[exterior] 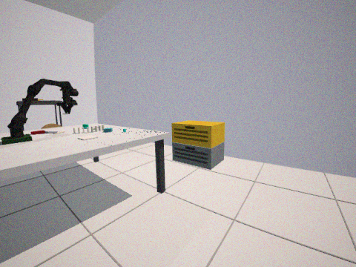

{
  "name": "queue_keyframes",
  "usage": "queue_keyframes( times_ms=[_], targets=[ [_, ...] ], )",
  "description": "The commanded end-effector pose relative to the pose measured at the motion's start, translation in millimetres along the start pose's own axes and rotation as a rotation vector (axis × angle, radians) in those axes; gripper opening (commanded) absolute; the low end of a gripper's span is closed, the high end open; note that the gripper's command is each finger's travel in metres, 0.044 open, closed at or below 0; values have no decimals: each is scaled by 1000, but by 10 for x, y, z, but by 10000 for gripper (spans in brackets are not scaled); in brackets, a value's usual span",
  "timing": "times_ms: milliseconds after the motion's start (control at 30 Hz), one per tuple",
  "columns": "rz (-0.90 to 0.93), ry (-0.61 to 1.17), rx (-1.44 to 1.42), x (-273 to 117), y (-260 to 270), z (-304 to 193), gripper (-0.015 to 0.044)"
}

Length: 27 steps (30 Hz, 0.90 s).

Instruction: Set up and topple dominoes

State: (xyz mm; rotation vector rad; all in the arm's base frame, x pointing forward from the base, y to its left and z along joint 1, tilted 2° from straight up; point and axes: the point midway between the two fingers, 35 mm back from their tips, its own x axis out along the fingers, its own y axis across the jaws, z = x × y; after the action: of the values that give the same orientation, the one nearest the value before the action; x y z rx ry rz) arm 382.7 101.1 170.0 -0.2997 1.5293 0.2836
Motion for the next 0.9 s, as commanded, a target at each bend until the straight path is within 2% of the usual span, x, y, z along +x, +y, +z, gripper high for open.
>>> queue_keyframes(
  times_ms=[0, 200, 400, 700, 867],
  targets=[
    [-6, 11, 279, -73, -452, -332, 107],
    [-19, 13, 902, -108, -1090, -1199, 107],
    [-32, 13, 1454, -23, -1325, -2034, 107],
    [-36, 11, 1469, -14, -1328, -2058, 107],
    [-131, -39, 1423, 86, -1357, -2019, 107]
  ],
)
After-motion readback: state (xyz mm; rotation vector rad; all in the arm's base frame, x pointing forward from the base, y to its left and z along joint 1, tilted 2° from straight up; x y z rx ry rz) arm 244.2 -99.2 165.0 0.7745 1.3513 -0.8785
